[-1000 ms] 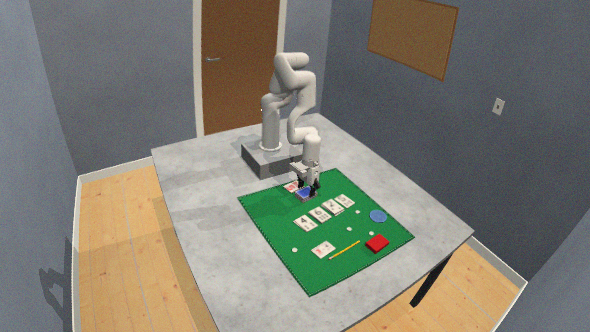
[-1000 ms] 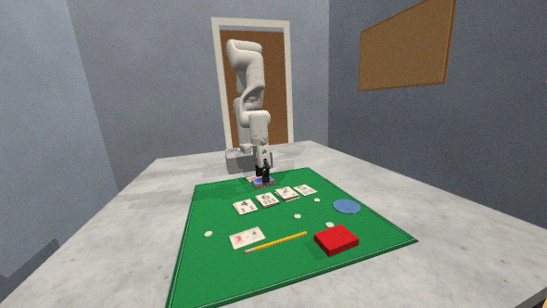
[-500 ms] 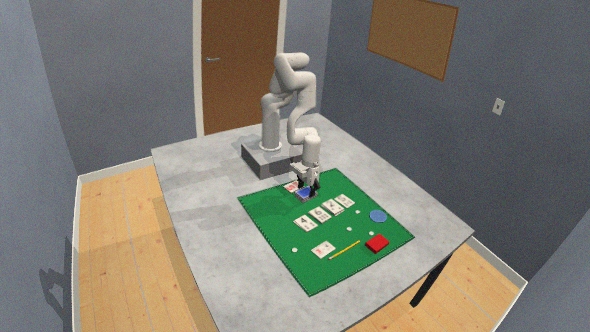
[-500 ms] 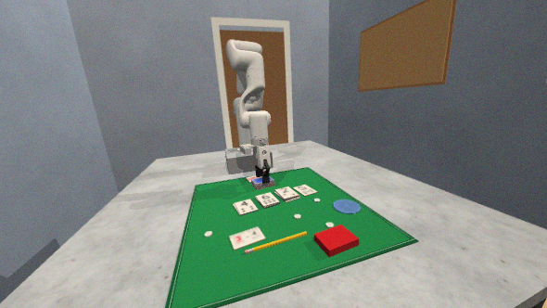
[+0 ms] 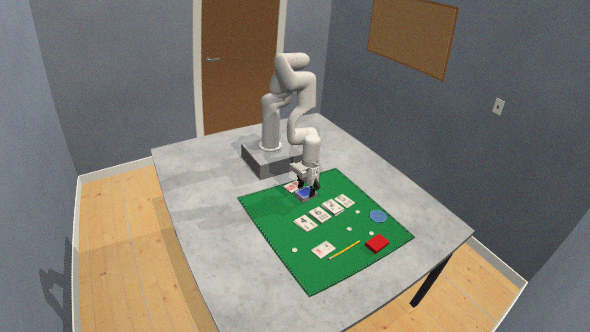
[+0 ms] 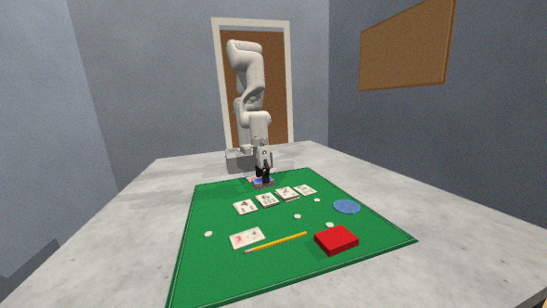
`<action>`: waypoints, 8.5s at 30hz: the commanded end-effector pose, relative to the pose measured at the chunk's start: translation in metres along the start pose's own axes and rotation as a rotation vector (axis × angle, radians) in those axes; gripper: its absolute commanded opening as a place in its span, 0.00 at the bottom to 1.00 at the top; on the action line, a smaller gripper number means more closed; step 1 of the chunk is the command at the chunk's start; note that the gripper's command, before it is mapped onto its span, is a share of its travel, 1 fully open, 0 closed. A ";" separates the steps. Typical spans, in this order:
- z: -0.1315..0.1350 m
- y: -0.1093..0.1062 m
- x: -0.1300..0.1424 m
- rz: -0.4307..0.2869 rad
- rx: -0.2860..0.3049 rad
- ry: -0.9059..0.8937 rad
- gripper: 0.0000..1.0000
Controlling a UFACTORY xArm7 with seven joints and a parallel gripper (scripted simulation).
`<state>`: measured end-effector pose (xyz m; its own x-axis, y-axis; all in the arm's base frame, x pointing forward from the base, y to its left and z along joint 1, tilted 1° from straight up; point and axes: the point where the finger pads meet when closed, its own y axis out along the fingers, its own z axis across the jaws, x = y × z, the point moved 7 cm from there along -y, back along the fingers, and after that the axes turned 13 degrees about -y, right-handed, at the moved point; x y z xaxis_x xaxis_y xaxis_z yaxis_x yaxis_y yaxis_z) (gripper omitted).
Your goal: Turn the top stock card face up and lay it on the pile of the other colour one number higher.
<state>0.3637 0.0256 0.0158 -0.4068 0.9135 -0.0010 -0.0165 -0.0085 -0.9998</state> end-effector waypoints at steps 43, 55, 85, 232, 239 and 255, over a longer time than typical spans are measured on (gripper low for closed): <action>-0.001 -0.001 0.000 0.001 -0.003 0.000 0.74; -0.001 -0.001 0.000 0.001 -0.003 0.000 0.74; -0.001 -0.013 0.000 0.001 -0.003 0.000 0.74; 0.005 -0.002 -0.027 0.001 -0.003 0.002 0.87; 0.005 -0.002 -0.027 0.001 -0.003 0.002 0.87; 0.010 -0.040 -0.051 0.003 -0.004 0.000 0.87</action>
<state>0.3688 -0.0040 0.0217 -0.4086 0.9127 0.0015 -0.0202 -0.0073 -0.9998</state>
